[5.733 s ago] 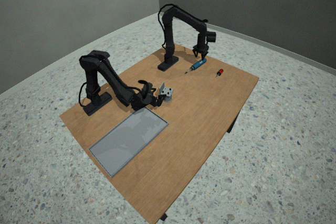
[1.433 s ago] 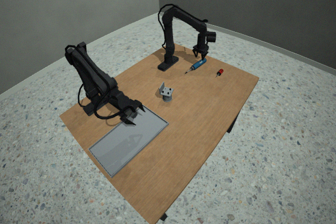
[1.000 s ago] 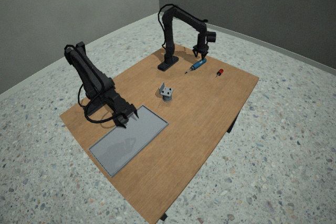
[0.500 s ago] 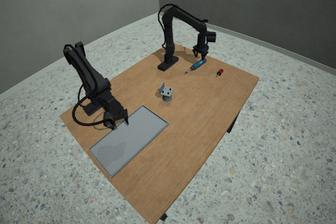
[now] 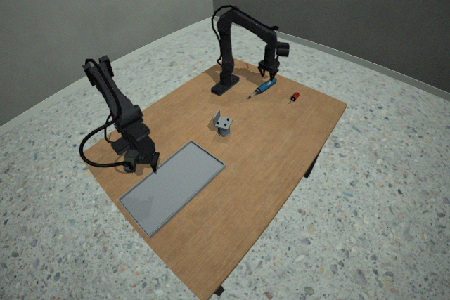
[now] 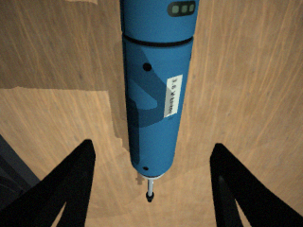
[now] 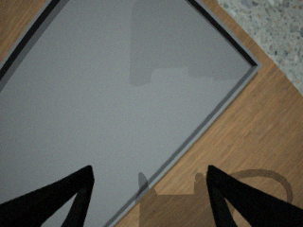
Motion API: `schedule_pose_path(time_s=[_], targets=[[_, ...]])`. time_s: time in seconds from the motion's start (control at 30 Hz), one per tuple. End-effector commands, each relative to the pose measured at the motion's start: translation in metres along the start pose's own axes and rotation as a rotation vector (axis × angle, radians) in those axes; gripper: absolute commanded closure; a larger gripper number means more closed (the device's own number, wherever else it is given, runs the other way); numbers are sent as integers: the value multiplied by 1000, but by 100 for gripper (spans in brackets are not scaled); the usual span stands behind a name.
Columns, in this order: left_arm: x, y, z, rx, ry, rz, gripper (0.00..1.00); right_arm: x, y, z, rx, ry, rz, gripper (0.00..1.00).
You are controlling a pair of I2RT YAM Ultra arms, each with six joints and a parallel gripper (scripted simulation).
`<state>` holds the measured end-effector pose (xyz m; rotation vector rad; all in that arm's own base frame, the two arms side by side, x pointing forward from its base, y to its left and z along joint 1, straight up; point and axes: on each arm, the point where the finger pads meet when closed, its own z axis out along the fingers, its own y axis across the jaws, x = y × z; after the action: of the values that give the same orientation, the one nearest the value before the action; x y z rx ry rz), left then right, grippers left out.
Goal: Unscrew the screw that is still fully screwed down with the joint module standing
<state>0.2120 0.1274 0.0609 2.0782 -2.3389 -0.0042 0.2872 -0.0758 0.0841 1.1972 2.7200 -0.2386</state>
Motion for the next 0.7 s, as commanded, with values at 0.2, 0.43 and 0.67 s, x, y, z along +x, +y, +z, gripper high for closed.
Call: schedule_pose_path(time_s=[0.2,0.43,0.67], targets=[[-4,-5,-15,39,-29,8,35,-18,-60,-25,199,-91,242,14],[-4,-5,-15,39,-29,8,35,-19,-72,-23,253,-89,280,14],[-4,-5,-15,39,-29,8,35,-21,-112,-43,386,-165,416,14]])
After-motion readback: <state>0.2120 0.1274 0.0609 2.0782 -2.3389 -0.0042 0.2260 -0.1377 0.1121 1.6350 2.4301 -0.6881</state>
